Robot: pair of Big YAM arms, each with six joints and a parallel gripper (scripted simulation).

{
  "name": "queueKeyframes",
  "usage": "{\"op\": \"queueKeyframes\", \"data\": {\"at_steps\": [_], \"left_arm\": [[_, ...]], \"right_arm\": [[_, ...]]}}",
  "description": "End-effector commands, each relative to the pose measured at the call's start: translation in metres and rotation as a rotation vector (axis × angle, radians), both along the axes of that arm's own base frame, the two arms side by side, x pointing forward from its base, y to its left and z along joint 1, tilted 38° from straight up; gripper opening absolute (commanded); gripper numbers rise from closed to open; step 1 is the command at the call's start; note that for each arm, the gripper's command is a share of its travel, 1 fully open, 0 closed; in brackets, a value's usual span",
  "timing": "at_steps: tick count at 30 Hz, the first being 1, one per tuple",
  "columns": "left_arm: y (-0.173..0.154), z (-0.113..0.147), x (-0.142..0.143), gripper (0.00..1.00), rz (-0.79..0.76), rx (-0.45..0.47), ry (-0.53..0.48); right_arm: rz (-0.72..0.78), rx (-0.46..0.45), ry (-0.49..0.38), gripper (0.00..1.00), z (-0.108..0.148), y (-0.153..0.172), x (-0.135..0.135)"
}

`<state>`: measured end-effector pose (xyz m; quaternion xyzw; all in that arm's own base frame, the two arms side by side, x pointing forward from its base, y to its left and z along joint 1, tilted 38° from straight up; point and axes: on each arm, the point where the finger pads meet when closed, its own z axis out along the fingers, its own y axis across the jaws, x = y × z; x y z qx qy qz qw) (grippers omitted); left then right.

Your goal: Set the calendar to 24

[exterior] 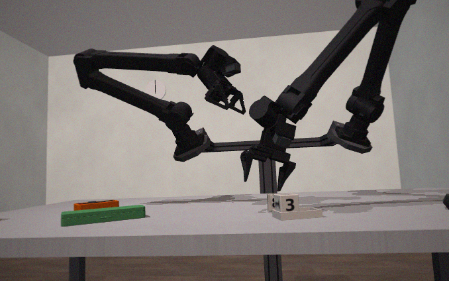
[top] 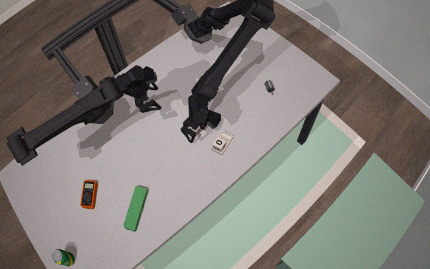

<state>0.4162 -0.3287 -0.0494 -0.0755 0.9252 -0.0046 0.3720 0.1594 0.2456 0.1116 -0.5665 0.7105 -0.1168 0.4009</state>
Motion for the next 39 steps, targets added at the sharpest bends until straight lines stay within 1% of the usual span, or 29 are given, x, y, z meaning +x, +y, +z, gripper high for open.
{"op": "queueKeyframes", "data": {"at_steps": [1,2,5,12,14,15,18,19,21,22,24,35,37,38,39], "left_arm": [[-0.002,0.030,0.013,1.00,0.198,-0.164,0.041],[0.000,0.033,0.011,1.00,0.229,-0.186,0.062],[0.017,0.034,0.008,1.00,0.324,-0.214,0.126],[0.056,0.035,-0.002,1.00,0.516,-0.238,0.242],[0.056,0.035,-0.002,1.00,0.516,-0.238,0.242],[0.052,0.035,-0.008,1.00,0.514,-0.235,0.255],[0.061,0.035,-0.011,1.00,0.549,-0.231,0.279],[0.071,0.035,-0.007,1.00,0.574,-0.232,0.283],[0.074,0.035,-0.007,1.00,0.572,-0.222,0.295],[0.074,0.035,-0.008,1.00,0.571,-0.220,0.296],[0.065,0.035,-0.010,1.00,0.543,-0.224,0.291],[0.065,0.035,-0.010,1.00,0.544,-0.224,0.290],[0.063,0.037,-0.007,0.77,0.504,-0.203,0.292],[0.064,0.029,-0.009,0.69,0.483,-0.172,0.305],[0.058,0.029,-0.014,0.69,0.431,-0.136,0.314]], "right_arm": [[-0.005,0.042,-0.003,1.00,0.018,0.012,0.002],[-0.005,0.042,-0.003,1.00,0.018,0.012,0.002],[-0.005,0.042,-0.003,1.00,0.018,0.012,0.002],[-0.005,0.042,-0.003,1.00,0.018,0.012,0.002],[-0.005,0.042,-0.003,1.00,0.018,0.012,0.002],[-0.005,0.042,-0.003,1.00,0.018,0.012,0.002],[-0.005,0.042,-0.003,1.00,0.018,0.012,0.002],[-0.005,0.042,-0.003,1.00,0.018,0.012,0.002],[-0.005,0.042,-0.003,1.00,0.018,0.012,0.002],[-0.005,0.042,-0.003,1.00,0.018,0.012,0.002],[-0.005,0.042,-0.003,1.00,0.018,0.012,0.002],[-0.005,0.042,-0.003,1.00,0.018,0.012,0.002],[-0.012,0.051,0.000,1.00,0.018,0.013,0.002],[-0.012,0.068,-0.004,1.00,0.019,0.016,0.003],[-0.014,0.068,-0.008,1.00,0.017,0.017,0.004]]}}
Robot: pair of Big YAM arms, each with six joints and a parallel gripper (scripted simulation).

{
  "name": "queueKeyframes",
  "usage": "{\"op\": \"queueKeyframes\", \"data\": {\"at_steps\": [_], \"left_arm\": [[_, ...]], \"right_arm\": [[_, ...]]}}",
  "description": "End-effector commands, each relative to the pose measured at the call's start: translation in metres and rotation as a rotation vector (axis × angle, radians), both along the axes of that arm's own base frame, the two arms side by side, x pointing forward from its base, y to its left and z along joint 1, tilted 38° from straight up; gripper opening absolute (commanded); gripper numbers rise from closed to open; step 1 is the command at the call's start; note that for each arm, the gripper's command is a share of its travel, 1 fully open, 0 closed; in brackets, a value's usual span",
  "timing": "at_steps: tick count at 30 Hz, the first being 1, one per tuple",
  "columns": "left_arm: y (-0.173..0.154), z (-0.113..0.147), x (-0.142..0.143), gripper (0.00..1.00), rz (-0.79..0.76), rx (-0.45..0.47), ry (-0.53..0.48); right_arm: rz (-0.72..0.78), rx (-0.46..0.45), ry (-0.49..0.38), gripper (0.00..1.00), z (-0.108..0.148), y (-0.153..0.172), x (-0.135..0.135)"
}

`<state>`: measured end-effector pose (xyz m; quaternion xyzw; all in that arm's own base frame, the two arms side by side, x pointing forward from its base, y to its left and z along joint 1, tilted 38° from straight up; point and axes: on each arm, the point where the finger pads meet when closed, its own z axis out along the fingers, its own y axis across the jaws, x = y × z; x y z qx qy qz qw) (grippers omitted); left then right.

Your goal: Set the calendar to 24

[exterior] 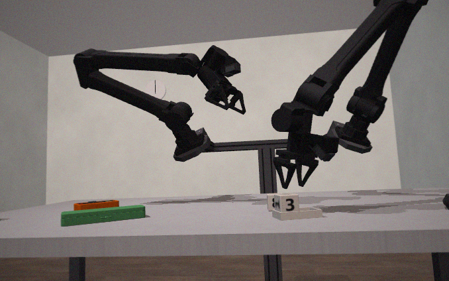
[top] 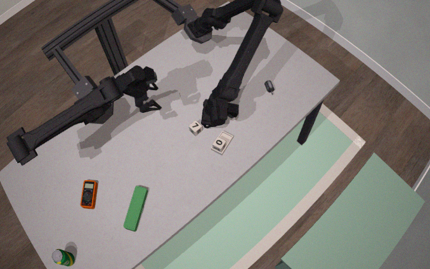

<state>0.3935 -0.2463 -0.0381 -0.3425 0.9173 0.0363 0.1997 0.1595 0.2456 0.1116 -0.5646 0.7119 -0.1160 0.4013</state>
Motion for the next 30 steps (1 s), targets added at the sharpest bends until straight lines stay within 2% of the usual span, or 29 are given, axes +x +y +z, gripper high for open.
{"op": "queueKeyframes", "data": {"at_steps": [1,5,6,7,9,10,12,15,17,19,22,24,27,30], "left_arm": [[-0.025,0.019,0.010,0.69,-0.147,0.023,-0.013],[-0.032,0.019,0.017,0.69,-0.349,0.117,0.012],[-0.033,0.016,0.018,0.69,-0.392,0.140,0.024],[-0.034,0.017,0.020,0.69,-0.433,0.160,0.029],[-0.034,0.017,0.020,0.69,-0.433,0.160,0.029],[-0.028,0.018,0.026,0.69,-0.458,0.179,0.037],[-0.033,0.021,0.028,0.69,-0.556,0.229,0.049],[-0.044,0.025,0.031,0.69,-0.692,0.292,0.055],[-0.047,0.027,0.034,0.69,-0.765,0.332,0.069],[-0.050,0.029,0.037,0.69,-0.840,0.373,0.078],[-0.055,0.033,0.042,0.69,-0.952,0.435,0.094],[-0.057,0.035,0.046,0.69,-1.024,0.478,0.106],[-0.053,0.042,0.054,0.69,-1.047,0.493,0.103],[-0.062,0.039,0.051,0.69,-1.188,0.578,0.146]], "right_arm": [[-0.007,0.076,-0.018,1.00,0.017,0.020,0.003],[-0.019,0.141,-0.081,1.00,0.019,0.031,0.007],[-0.025,0.132,-0.092,1.00,0.008,0.025,0.007],[-0.032,0.146,-0.104,1.00,0.008,0.026,0.008],[-0.032,0.146,-0.104,1.00,0.008,0.026,0.008],[-0.047,0.183,-0.118,1.00,0.020,0.034,0.013],[-0.051,0.190,-0.140,1.00,0.010,0.030,0.011],[-0.073,0.232,-0.177,1.00,0.012,0.032,0.014],[-0.087,0.278,-0.198,1.00,0.023,0.041,0.016],[-0.097,0.275,-0.212,1.00,0.013,0.033,0.016],[-0.115,0.306,-0.235,1.00,0.015,0.033,0.018],[-0.129,0.350,-0.251,1.00,0.026,0.042,0.020],[-0.133,0.358,-0.256,1.00,0.027,0.042,0.020],[-0.149,0.363,-0.275,1.00,0.018,0.033,0.020]]}}
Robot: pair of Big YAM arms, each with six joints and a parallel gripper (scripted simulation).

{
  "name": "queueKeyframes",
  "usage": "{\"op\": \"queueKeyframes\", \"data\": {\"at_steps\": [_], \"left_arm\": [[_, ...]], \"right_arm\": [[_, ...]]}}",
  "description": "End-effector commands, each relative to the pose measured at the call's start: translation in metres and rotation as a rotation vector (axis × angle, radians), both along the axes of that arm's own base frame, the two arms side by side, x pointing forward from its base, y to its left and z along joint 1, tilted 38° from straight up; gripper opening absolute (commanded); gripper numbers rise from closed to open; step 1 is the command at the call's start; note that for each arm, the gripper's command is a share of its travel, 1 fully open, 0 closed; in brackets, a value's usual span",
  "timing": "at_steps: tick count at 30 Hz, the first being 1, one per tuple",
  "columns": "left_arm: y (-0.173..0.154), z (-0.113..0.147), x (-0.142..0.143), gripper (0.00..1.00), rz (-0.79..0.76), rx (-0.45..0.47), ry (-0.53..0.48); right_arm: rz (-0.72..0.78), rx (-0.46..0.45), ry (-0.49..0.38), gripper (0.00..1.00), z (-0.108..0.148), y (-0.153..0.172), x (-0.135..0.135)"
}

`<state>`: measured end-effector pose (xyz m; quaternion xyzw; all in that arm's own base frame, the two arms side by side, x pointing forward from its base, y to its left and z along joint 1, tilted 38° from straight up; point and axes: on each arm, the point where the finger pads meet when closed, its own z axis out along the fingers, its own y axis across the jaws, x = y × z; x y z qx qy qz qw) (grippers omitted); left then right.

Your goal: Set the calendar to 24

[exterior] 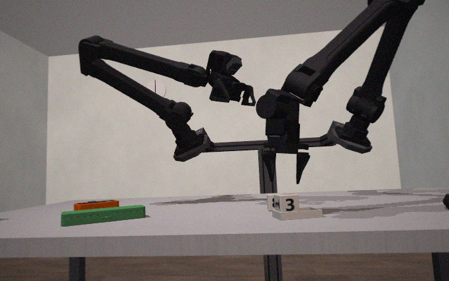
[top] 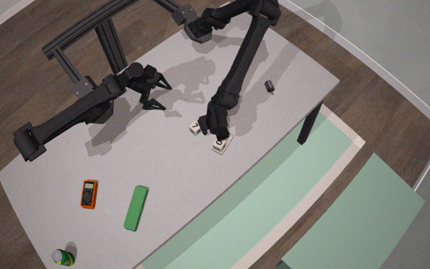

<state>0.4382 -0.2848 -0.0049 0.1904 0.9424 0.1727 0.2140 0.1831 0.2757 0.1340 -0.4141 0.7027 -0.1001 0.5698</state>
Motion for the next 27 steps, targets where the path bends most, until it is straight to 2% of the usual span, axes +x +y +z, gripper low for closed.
{"op": "queueKeyframes", "data": {"at_steps": [1,2,6,9,11,14,19,23,24,27], "left_arm": [[-0.025,0.007,0.009,0.69,-0.235,0.113,0.038],[-0.025,0.008,0.011,0.69,-0.275,0.140,0.045],[-0.022,0.011,0.021,0.69,-0.398,0.239,0.078],[-0.021,0.013,0.028,0.69,-0.493,0.313,0.103],[-0.020,0.015,0.033,0.69,-0.559,0.365,0.124],[-0.022,0.022,0.037,0.69,-0.586,0.376,0.116],[-0.010,0.017,0.050,0.69,-0.724,0.515,0.198],[-0.004,0.016,0.055,0.69,-0.758,0.560,0.228],[-0.012,0.016,0.051,0.69,-0.774,0.565,0.226],[-0.012,0.018,0.051,0.69,-0.751,0.552,0.215]], "right_arm": [[-0.001,0.039,-0.019,1.00,-0.004,0.002,-0.004],[-0.006,0.072,-0.027,1.00,0.007,0.010,-0.002],[-0.023,0.074,-0.043,1.00,-0.002,0.000,-0.002],[-0.034,0.113,-0.055,1.00,0.008,0.008,-0.001],[-0.039,0.120,-0.059,1.00,0.009,0.007,-0.001],[-0.046,0.120,-0.060,1.00,0.009,0.006,0.001],[-0.046,0.120,-0.061,1.00,0.008,0.006,0.000],[-0.045,0.120,-0.061,1.00,0.008,0.006,0.000],[-0.045,0.120,-0.061,1.00,0.008,0.006,0.000],[-0.045,0.120,-0.061,1.00,0.008,0.006,0.000]]}}
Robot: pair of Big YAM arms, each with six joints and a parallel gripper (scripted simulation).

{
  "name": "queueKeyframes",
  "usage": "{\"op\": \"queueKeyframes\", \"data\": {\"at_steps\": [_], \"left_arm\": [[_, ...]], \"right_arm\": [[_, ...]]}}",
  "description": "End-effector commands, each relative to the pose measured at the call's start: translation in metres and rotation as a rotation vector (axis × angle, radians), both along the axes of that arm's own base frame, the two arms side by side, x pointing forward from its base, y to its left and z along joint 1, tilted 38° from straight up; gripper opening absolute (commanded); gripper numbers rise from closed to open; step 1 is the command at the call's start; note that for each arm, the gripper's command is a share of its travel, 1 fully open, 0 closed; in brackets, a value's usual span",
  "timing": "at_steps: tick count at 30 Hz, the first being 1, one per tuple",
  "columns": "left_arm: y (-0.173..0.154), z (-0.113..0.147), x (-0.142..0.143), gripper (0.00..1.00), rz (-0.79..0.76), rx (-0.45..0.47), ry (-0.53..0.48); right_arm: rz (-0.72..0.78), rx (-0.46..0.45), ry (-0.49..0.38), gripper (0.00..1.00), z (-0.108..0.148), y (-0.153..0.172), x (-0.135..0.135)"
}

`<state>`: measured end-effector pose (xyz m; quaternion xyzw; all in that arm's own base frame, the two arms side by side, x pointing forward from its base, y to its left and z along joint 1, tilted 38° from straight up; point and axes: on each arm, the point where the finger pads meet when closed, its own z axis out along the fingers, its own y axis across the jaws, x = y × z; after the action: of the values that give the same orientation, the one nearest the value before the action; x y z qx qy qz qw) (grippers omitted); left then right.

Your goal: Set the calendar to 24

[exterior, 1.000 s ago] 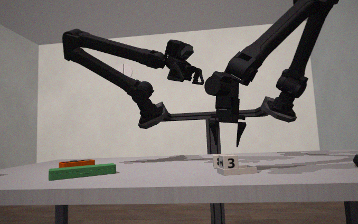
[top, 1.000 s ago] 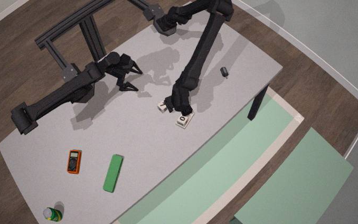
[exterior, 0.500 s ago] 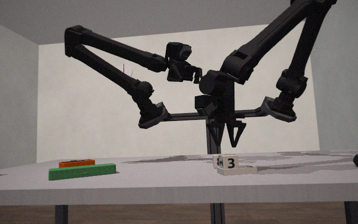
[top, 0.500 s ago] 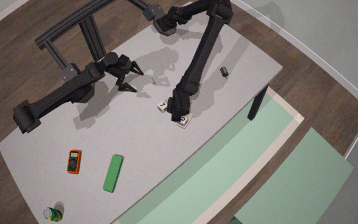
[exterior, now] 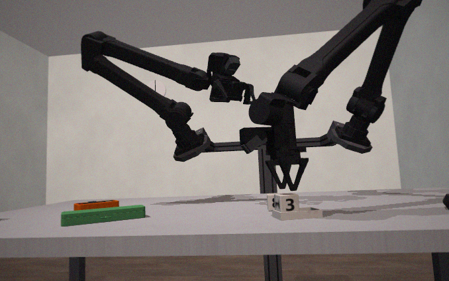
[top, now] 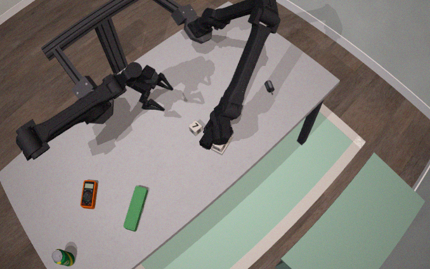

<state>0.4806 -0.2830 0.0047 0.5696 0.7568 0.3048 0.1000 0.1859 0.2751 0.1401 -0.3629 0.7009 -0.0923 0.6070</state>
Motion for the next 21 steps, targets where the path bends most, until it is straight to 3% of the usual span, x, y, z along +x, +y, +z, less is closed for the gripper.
{"op": "queueKeyframes", "data": {"at_steps": [1,21], "left_arm": [[-0.015,0.014,0.010,0.69,-0.035,-0.001,-0.012],[-0.018,-0.005,0.029,0.69,-0.044,-0.001,-0.010]], "right_arm": [[0.009,0.020,-0.004,1.00,0.002,0.007,-0.003],[0.002,0.017,-0.003,1.00,0.003,0.004,0.000]]}}
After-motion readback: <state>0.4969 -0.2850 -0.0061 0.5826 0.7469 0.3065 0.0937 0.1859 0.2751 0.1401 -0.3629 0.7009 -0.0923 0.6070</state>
